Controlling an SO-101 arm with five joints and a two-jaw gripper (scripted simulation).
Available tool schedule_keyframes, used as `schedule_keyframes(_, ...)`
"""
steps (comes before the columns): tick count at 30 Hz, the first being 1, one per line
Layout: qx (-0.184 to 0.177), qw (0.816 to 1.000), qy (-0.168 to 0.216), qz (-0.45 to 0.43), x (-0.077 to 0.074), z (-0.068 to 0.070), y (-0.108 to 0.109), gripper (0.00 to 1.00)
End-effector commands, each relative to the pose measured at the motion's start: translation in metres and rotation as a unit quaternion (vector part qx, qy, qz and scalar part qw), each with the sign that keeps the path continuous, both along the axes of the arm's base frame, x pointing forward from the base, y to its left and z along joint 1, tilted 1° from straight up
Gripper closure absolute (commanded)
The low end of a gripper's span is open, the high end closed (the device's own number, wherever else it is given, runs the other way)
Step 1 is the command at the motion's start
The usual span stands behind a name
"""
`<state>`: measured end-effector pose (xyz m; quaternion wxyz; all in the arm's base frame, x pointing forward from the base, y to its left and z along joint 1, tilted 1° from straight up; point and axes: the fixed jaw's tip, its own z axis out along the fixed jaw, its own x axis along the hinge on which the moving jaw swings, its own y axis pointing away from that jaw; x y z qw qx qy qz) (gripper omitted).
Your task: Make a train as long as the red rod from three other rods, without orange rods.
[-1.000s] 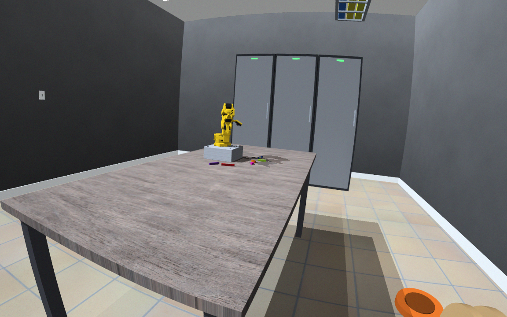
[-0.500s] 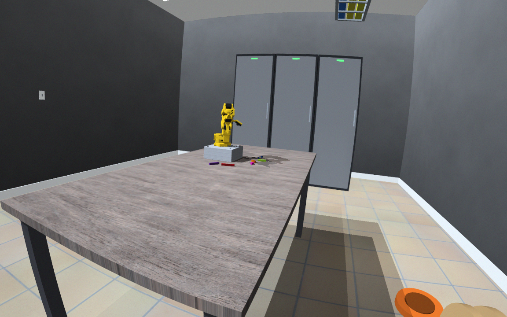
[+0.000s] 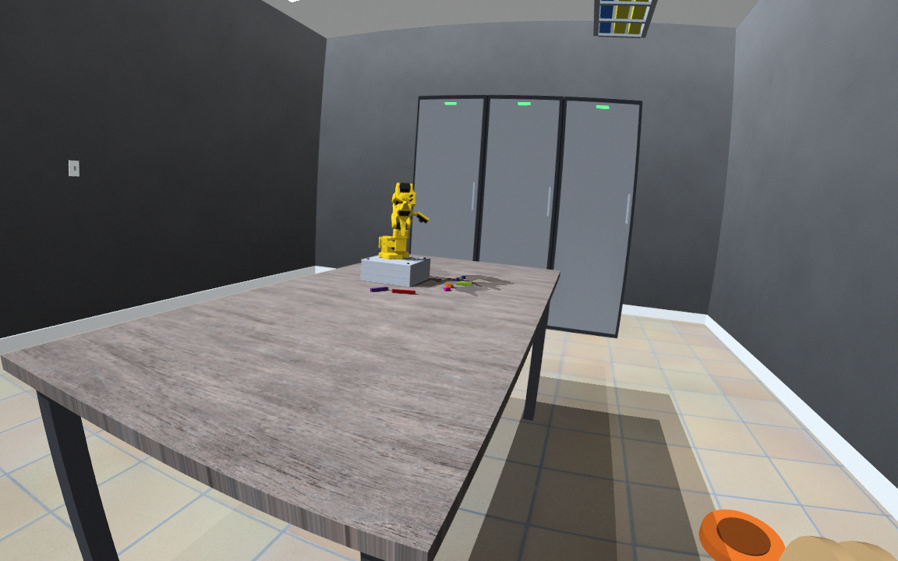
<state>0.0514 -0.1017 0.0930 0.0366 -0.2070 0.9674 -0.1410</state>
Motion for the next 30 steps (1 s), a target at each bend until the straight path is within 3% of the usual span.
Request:
schedule_keyframes(1,0.000,1.000,-0.001,-0.003,0.000,-0.001,-0.001,0.00)
schedule_keyframes(15,0.016,1.000,-0.008,-0.004,0.015,-0.002,-0.002,0.06)
schedule_keyframes(30,0.074,0.997,-0.017,-0.012,0.073,-0.014,0.013,0.26)
